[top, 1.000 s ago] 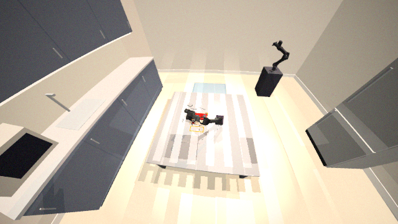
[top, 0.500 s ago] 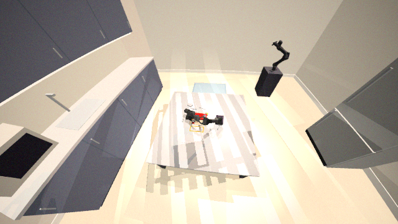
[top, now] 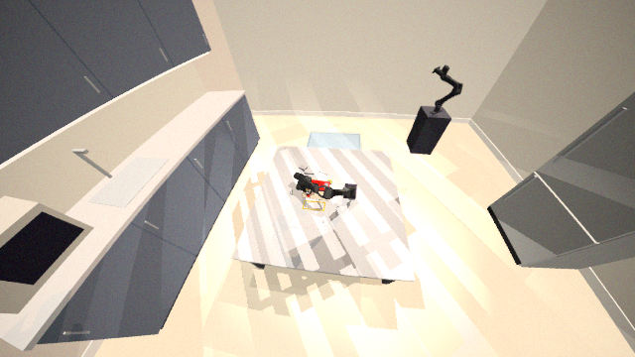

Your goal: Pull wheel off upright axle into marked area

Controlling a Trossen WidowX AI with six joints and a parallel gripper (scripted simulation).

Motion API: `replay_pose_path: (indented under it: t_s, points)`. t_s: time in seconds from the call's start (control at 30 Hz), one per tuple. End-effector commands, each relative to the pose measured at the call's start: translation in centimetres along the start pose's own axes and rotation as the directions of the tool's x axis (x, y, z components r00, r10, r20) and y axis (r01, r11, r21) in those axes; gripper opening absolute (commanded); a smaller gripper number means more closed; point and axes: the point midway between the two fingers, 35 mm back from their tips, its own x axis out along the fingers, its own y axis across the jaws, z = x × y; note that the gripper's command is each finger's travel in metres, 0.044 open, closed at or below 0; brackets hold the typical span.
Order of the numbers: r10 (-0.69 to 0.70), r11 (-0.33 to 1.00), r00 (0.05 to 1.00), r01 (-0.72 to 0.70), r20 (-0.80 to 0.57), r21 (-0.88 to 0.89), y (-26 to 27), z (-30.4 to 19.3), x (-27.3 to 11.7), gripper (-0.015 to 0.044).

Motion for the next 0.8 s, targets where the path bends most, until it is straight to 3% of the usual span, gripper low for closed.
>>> replay_pose_path:
  t_s: [0.0, 0.77]
  points:
    - [0.006, 1.000, 1.000, -0.006, 0.002, -0.001, 0.05, 0.07, -0.45, 0.0000]
    - [0.007, 1.000, 1.000, -0.007, 0.001, 0.001, 0.04, 0.09, -1.20, 0.0000]
